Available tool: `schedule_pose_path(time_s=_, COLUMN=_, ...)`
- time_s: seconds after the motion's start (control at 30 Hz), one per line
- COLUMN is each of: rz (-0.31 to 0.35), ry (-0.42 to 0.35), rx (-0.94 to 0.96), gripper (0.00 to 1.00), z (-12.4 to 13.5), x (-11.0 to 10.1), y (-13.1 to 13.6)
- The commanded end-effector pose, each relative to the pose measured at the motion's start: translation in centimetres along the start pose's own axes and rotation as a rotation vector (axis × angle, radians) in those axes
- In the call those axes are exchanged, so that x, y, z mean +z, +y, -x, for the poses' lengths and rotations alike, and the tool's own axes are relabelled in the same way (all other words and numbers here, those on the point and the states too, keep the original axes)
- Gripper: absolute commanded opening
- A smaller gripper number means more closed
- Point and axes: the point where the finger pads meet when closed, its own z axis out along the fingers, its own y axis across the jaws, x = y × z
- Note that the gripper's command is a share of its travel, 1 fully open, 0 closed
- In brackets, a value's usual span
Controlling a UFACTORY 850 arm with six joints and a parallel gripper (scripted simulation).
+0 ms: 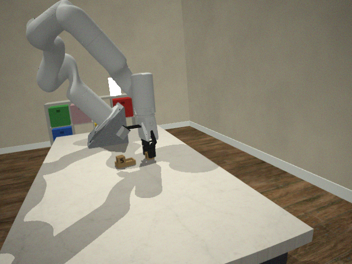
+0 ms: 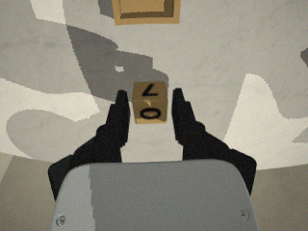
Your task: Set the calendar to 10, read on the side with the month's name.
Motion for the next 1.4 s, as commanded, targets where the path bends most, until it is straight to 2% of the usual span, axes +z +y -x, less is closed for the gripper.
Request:
schedule_pose_path(time_s=0.0, rz=-0.002, ry=0.0, rx=0.001, gripper=0.47, z=0.01, x=0.09, y=-0.09)
schedule_pose_path(time_s=1.3, rz=-0.002, ry=0.0, rx=0.001, gripper=0.47, z=0.01, x=0.11, y=-0.09)
schedule_pose_path(time_s=1.33, rz=-0.002, ry=0.0, rx=0.001, gripper=0.27, z=0.01, x=0.11, y=-0.09)
schedule_pose_path(time_s=1.37, rz=-0.002, ry=0.0, rx=0.001, gripper=0.27, z=0.01, x=0.11, y=-0.09)
